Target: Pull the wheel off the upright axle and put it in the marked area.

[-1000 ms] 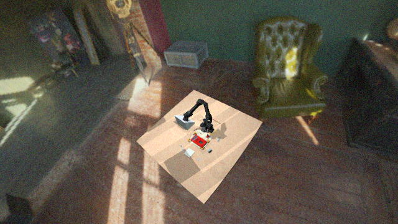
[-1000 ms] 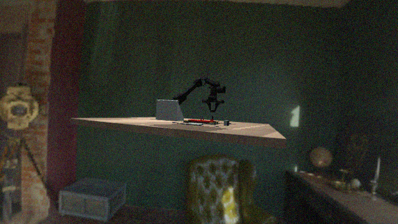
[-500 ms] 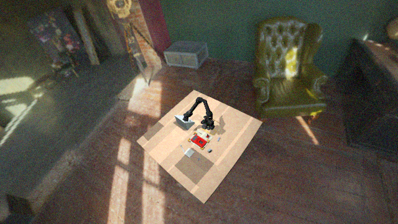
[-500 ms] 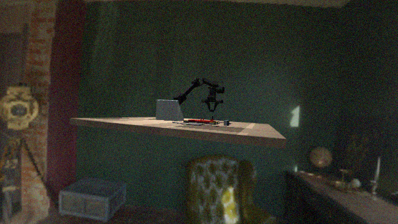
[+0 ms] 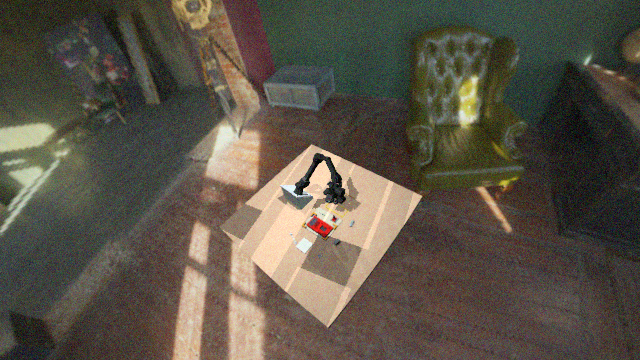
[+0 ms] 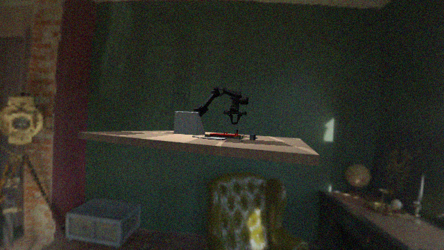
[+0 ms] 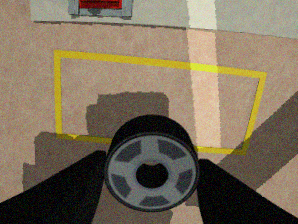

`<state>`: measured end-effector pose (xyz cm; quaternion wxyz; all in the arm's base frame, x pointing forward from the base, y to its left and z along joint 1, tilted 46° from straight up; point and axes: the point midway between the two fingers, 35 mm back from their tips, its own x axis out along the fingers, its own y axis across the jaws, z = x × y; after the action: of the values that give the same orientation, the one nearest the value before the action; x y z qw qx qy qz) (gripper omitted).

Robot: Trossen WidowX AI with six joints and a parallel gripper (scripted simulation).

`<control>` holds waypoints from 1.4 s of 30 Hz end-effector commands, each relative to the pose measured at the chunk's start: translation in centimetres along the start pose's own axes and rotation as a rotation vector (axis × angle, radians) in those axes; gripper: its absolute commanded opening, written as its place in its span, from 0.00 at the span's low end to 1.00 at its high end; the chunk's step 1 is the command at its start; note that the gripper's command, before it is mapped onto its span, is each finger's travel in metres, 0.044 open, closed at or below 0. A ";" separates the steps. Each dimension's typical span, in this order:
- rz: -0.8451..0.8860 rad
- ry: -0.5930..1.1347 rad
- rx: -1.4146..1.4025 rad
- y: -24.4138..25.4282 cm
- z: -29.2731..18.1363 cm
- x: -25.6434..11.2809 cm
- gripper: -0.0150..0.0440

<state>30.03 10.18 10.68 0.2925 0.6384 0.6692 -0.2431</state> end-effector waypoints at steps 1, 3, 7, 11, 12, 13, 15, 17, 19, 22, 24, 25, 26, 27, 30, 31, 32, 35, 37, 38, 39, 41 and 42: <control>-0.004 0.006 0.006 -0.6 -0.7 0.0 0.25; -0.004 0.006 0.006 -0.7 -0.7 0.1 0.25; -0.004 0.006 0.006 -0.7 -0.7 0.8 0.25; -0.004 0.007 0.006 -0.7 -0.7 1.8 0.25; -0.004 0.007 0.006 -0.7 -0.7 1.9 0.25; -0.004 0.007 0.006 -0.6 -0.7 2.1 0.25; -0.004 0.006 0.006 -0.6 -0.7 2.7 0.25; -0.004 0.004 0.006 -0.5 -0.7 3.6 0.25; -0.004 0.004 0.006 -0.4 -0.6 4.7 0.25; -0.004 0.004 0.006 -0.4 -0.6 6.4 0.25; -0.004 0.005 0.006 -0.4 -0.7 7.5 0.25; -0.004 0.006 0.006 -0.4 -0.7 8.0 0.25; -0.004 0.007 0.006 -0.5 -0.7 8.6 0.25; -0.004 0.008 0.006 -0.6 -0.8 9.1 0.25; -0.004 0.011 0.006 -0.7 -0.9 10.4 0.25; -0.004 0.011 0.006 -0.8 -0.9 10.4 0.25; -0.004 0.011 0.006 -0.8 -0.9 10.4 0.25; -0.008 0.016 0.000 -0.8 -1.1 10.1 0.34; -0.008 0.016 0.000 -0.8 -1.1 10.1 0.43; -0.008 0.016 0.000 -0.8 -1.1 10.1 0.48; -0.008 0.016 0.000 -0.8 -1.1 10.1 0.52; -0.008 0.016 0.000 -0.8 -1.1 10.1 0.61; -0.008 0.016 0.000 -0.8 -1.1 10.1 0.65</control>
<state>29.04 18.03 4.27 0.2856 0.6381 0.6735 -0.2402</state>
